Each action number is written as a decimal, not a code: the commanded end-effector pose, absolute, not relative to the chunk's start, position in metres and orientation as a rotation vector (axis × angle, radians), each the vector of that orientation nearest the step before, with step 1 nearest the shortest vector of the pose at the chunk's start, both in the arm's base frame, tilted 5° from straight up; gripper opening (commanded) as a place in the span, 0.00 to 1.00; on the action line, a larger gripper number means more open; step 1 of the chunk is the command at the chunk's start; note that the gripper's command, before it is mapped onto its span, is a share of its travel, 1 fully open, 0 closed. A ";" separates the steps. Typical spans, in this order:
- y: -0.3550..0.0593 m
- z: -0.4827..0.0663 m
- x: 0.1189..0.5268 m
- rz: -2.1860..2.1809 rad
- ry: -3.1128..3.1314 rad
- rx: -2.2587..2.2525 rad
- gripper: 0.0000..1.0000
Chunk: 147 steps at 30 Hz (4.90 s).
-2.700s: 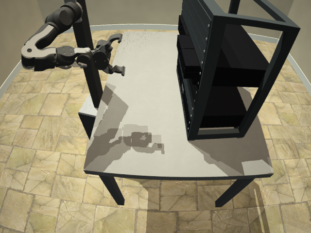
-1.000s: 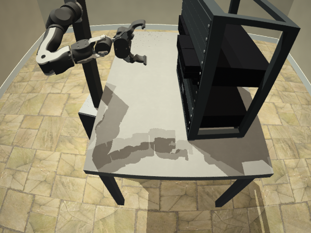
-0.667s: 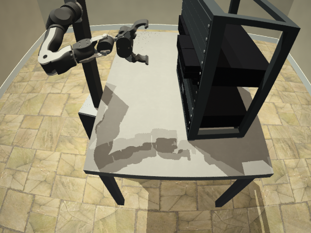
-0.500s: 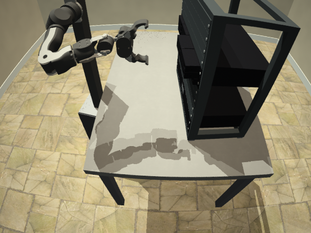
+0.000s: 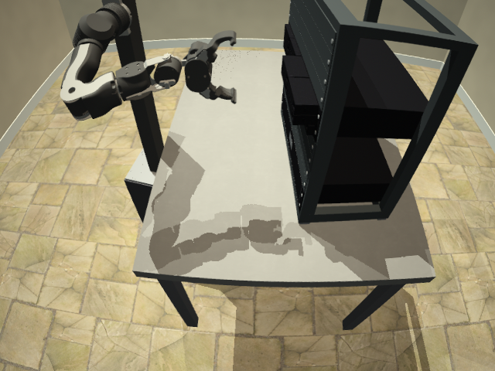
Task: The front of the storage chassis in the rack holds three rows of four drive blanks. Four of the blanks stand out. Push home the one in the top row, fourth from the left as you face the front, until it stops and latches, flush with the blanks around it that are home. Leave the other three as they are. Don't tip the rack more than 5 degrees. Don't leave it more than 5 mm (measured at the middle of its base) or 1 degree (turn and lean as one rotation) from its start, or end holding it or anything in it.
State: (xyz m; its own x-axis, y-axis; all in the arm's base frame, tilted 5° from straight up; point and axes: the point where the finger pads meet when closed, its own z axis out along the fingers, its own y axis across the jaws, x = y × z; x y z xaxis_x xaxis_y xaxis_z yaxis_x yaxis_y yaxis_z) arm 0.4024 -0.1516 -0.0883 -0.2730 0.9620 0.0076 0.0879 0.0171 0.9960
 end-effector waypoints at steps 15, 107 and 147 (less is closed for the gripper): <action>-0.151 -0.087 0.403 1.365 1.484 1.123 1.00; -0.181 -0.116 0.465 1.363 1.484 1.126 0.00; -0.168 -0.116 0.502 1.366 1.486 1.124 0.00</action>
